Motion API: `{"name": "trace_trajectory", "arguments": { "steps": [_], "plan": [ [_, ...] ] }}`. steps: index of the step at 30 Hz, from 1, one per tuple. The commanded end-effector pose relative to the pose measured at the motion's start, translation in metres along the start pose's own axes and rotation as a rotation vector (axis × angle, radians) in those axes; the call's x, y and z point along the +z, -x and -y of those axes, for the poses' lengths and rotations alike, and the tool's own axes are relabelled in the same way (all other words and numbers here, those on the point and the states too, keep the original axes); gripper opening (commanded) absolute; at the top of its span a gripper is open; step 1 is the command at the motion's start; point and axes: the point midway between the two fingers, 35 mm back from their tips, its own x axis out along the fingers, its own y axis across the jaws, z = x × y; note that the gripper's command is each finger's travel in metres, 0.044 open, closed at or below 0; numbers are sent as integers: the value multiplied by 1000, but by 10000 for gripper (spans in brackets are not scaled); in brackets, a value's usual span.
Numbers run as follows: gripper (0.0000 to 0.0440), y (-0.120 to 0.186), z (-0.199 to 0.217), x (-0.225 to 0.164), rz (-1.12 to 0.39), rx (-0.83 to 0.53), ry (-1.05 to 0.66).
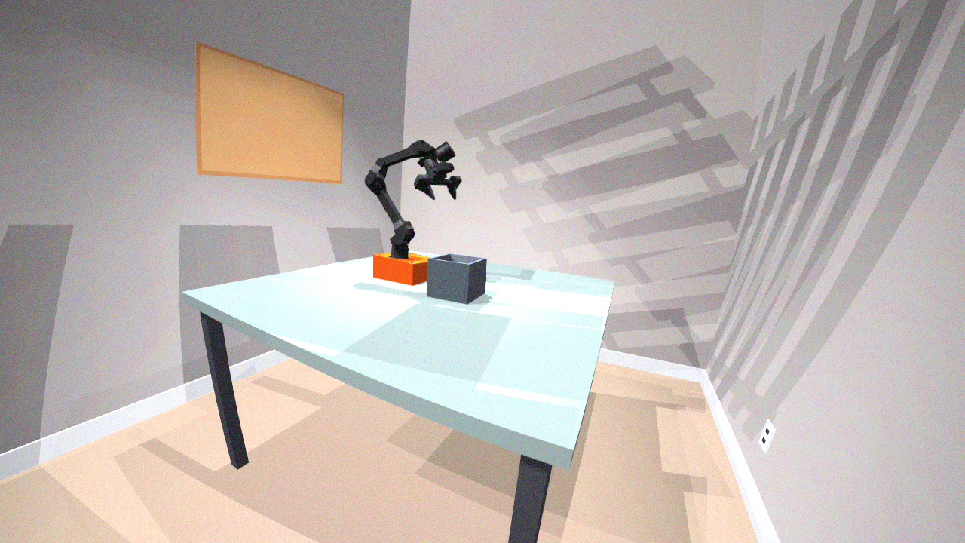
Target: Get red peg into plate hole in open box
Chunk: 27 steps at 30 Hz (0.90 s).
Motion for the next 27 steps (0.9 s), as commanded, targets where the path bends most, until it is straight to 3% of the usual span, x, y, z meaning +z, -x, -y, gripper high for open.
{"name": "trace_trajectory", "arguments": {
  "steps": [1, 14, 27],
  "plan": [
    [440, -5, -11, -7, -56, 22, -38],
    [440, -28, -46, -44, -290, 18, -202],
    [440, -51, -69, -91, -500, -110, -369]
  ]
}}
